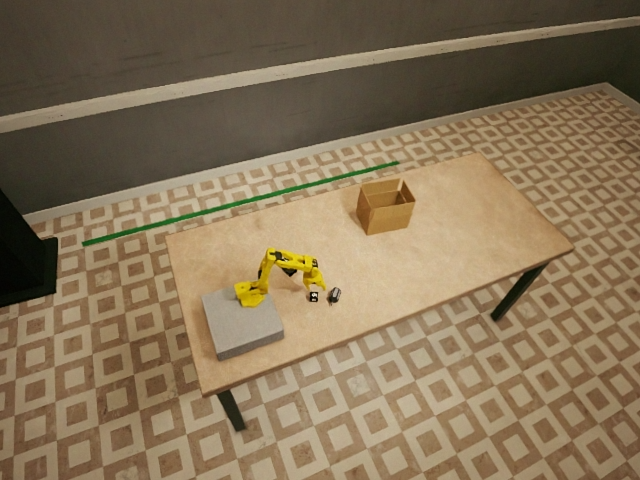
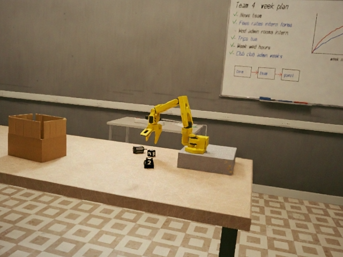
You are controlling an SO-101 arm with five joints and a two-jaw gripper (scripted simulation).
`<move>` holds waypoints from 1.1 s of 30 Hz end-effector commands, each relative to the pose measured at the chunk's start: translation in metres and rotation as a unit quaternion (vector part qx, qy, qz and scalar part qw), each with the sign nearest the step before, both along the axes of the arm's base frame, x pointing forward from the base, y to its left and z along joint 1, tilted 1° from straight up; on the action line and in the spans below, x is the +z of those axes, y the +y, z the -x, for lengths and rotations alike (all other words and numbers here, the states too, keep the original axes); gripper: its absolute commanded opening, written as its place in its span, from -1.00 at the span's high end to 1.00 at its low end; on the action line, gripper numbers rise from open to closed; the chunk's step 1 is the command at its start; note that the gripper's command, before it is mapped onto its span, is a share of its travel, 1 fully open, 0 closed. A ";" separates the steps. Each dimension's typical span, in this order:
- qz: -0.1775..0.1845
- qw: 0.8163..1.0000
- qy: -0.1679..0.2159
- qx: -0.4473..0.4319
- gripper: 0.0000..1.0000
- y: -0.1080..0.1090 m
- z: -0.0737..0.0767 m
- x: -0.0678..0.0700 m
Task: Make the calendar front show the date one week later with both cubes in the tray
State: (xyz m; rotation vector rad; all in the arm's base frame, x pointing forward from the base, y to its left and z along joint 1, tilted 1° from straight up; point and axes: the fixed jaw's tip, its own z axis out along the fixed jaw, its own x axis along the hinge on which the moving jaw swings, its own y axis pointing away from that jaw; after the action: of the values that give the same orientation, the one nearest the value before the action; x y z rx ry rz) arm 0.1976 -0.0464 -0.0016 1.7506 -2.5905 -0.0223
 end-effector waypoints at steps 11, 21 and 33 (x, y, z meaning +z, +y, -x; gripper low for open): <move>0.027 0.993 -0.114 0.002 0.29 -0.006 -0.022 0.045; 0.053 0.974 -0.219 0.002 0.30 -0.009 -0.034 0.090; 0.060 0.967 -0.248 0.002 0.30 -0.009 -0.035 0.102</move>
State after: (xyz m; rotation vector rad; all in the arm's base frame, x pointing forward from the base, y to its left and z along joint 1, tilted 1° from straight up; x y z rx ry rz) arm 0.2332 -0.0548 0.0959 1.9089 -2.8236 0.6158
